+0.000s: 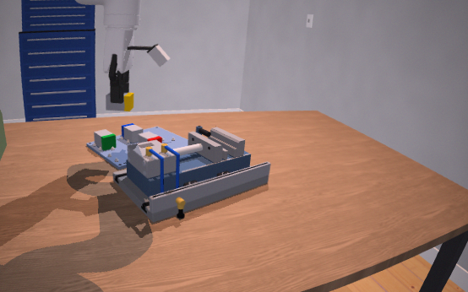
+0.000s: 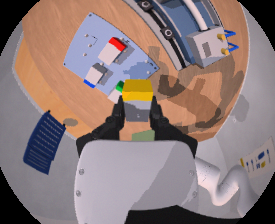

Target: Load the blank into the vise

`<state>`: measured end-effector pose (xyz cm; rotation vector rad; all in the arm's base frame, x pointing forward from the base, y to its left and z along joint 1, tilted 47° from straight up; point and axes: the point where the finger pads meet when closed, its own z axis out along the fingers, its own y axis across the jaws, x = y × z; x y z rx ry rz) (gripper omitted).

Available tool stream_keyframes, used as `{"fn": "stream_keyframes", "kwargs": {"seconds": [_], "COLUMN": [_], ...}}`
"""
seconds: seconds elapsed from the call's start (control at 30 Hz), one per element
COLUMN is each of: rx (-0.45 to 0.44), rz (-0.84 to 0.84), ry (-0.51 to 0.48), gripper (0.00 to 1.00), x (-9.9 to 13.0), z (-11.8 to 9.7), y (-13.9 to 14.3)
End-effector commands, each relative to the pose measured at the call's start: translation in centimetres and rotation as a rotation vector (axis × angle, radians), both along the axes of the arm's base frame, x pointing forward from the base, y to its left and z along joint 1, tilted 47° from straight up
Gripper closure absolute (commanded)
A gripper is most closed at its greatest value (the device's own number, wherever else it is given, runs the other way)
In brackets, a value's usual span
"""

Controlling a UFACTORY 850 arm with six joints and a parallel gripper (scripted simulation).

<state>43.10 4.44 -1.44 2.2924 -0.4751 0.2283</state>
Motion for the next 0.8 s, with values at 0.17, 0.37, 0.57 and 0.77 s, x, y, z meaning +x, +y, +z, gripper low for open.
{"fn": "stream_keyframes", "kwargs": {"seconds": [0.17, 0.37, 0.57, 0.77], "rx": [0.004, 0.005, 0.006, 0.008], "rz": [-0.094, -0.157, -0.165, -0.259], "ry": [-0.102, -0.169, -0.174, -0.275], "gripper": [1.00, 1.00, 1.00, 1.00], "x": [0.06, 0.06, 0.06, 0.06], "z": [0.03, 0.03, 0.03, 0.03], "y": [0.07, 0.06, 0.07, 0.06]}}
